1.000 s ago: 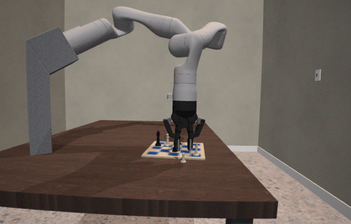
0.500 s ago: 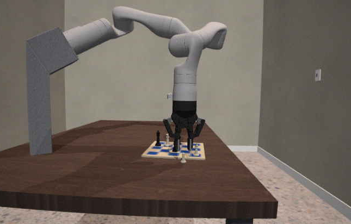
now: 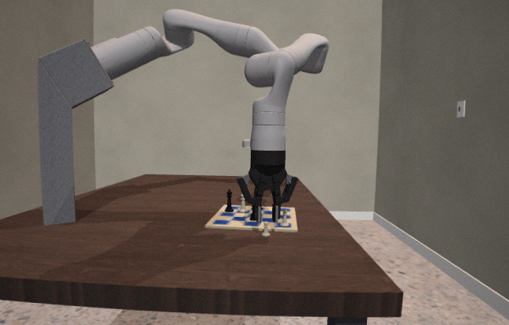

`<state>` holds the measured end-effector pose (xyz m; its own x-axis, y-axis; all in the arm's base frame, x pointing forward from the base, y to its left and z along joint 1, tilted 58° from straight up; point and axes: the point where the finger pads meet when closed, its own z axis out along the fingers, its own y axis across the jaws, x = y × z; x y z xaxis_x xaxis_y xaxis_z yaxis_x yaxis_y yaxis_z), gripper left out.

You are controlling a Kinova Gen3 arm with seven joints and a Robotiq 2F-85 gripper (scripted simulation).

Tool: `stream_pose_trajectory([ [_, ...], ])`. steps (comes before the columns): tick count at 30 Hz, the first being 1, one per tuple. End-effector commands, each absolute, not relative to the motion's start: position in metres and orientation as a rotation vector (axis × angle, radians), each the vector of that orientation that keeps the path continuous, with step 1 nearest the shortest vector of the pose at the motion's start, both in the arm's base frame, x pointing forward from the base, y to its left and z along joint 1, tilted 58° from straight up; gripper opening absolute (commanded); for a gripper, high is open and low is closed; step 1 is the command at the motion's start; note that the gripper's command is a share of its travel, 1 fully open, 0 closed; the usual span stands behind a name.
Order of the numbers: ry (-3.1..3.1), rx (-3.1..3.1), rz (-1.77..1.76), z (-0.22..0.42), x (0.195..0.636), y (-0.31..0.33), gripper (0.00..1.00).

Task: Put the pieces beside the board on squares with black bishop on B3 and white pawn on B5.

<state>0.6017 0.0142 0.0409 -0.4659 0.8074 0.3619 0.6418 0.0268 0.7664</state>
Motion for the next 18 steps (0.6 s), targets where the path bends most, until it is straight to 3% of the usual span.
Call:
stream_pose_trajectory([
  [1, 2.121, 1.517, 1.419, 0.038, 0.604, 0.017, 0.34],
  [18, 2.121, 1.517, 1.419, 0.028, 0.616, 0.028, 0.34],
])
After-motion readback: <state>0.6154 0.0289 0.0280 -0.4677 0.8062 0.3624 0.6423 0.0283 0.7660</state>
